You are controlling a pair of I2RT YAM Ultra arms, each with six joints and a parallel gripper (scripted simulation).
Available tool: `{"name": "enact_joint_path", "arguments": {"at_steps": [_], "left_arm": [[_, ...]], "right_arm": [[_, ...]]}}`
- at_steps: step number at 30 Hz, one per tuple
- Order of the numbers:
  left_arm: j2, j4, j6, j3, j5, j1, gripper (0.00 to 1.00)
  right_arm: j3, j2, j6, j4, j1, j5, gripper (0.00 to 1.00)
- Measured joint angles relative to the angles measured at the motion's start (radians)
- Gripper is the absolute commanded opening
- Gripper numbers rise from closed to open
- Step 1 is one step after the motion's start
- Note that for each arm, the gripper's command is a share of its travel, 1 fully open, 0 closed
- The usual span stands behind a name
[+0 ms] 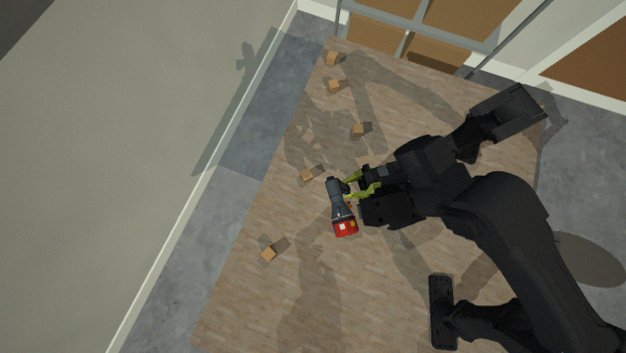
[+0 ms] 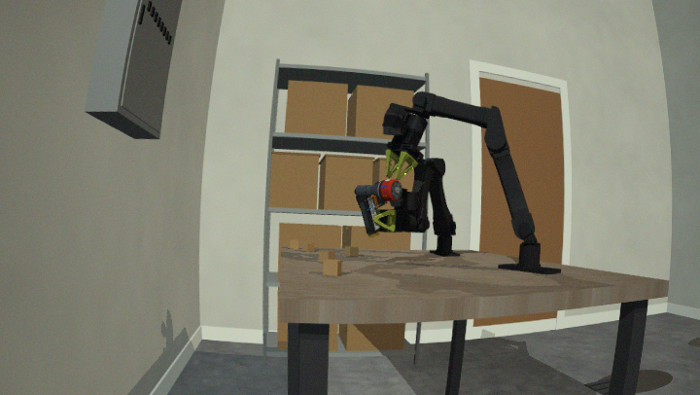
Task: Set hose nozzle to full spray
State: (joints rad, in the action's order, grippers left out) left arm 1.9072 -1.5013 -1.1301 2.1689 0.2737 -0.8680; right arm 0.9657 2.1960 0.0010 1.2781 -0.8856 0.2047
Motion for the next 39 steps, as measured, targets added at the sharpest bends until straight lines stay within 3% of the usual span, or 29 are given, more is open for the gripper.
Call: {"name": "enact_joint_path", "arguments": {"at_steps": [39], "left_arm": [[-0.032,0.165,0.031,-0.191,-0.001,0.035,0.37]], "right_arm": [[0.000,0.000,0.000,0.000,0.000,0.000,0.35]]}}
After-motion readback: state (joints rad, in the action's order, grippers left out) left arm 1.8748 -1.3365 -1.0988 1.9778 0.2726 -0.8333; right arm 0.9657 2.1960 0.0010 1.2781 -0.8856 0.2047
